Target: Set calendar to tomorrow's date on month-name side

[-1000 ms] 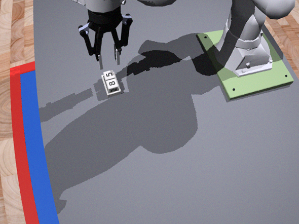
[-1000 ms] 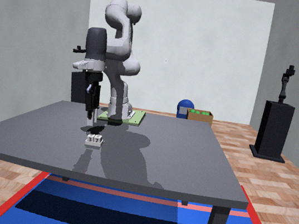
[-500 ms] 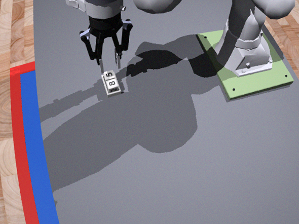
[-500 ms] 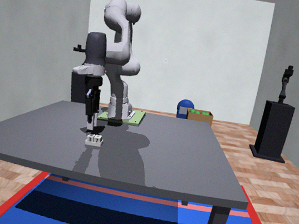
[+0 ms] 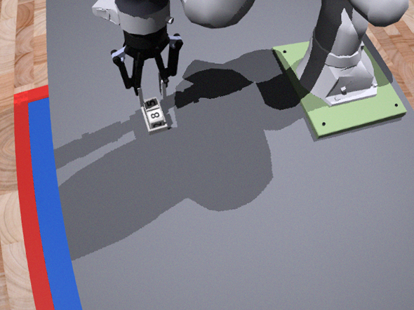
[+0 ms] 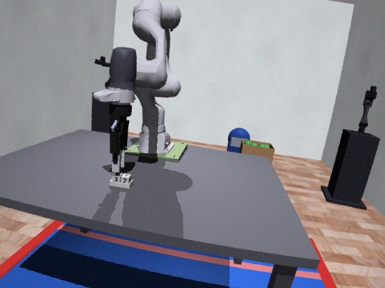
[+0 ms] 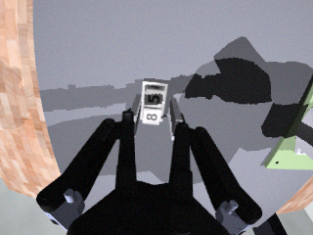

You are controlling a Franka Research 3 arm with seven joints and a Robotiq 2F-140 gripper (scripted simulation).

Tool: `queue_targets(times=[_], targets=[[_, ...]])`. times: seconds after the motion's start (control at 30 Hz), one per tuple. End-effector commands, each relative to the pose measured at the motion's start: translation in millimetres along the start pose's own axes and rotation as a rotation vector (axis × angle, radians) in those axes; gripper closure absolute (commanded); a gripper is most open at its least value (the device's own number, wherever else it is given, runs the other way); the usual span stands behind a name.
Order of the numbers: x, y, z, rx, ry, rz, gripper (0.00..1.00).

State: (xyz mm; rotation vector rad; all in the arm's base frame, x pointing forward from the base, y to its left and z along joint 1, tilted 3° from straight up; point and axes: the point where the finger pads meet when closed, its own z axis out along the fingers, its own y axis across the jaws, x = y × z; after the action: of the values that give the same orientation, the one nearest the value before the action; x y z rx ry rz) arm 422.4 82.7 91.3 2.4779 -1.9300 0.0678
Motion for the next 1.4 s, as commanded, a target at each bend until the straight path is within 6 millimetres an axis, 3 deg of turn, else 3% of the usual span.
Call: queue_targets(times=[0.0, 1.37], targets=[[0.8, -2.5, 4.0, 0.009, 0.002, 0.007, 0.72], [0.9, -2.7, 9.1, 0.009, 0.002, 0.007, 0.72]])
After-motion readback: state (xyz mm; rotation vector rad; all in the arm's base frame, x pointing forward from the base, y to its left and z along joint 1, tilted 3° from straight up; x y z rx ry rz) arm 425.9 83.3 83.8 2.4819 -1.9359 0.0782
